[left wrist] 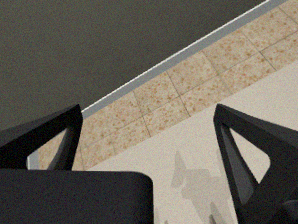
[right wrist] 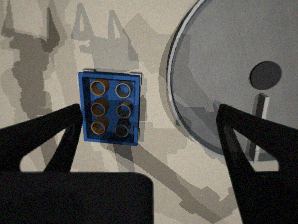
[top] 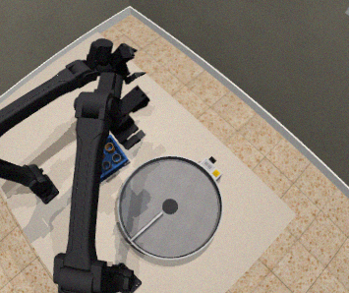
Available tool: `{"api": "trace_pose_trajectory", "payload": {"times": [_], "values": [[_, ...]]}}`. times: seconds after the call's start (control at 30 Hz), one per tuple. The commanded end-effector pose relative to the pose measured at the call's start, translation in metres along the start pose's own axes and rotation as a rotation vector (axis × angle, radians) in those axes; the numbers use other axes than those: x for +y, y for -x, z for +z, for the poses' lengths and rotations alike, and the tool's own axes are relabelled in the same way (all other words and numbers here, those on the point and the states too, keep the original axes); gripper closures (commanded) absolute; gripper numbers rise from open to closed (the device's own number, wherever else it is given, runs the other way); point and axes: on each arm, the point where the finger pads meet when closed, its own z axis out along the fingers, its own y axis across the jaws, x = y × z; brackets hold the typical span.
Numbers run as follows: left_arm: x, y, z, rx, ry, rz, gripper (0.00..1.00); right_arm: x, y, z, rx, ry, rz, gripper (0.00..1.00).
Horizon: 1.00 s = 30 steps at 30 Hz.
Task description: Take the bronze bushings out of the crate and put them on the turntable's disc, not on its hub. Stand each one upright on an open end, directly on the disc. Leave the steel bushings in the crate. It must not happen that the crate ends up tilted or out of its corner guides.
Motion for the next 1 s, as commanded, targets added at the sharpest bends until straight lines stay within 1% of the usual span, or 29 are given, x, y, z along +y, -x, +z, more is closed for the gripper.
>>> {"api": "trace_pose_trajectory", "payload": {"times": [0.0,0.53,0.57,0.67,0.83,0.97], "values": [[0.005,0.010,-0.005,-0.020,0.010,0.002,0.00,0.001,0.002,-0.008,-0.017,0.015,0.002,0.00],[0.005,0.010,-0.005,-0.020,0.010,0.002,0.00,0.001,0.002,-0.008,-0.017,0.015,0.002,0.00],[0.005,0.010,-0.005,-0.020,0.010,0.002,0.00,0.004,0.007,-0.018,-0.037,0.034,0.004,0.00],[0.008,0.009,-0.006,-0.019,0.015,-0.002,0.00,0.004,0.007,-0.018,-0.037,0.034,0.004,0.00],[0.031,-0.002,-0.012,-0.013,0.056,-0.035,0.00,0.004,0.007,-0.018,-0.037,0.034,0.004,0.00],[0.074,-0.023,-0.027,-0.001,0.132,-0.094,0.00,0.004,0.007,-0.018,-0.037,0.034,0.004,0.00]]}}
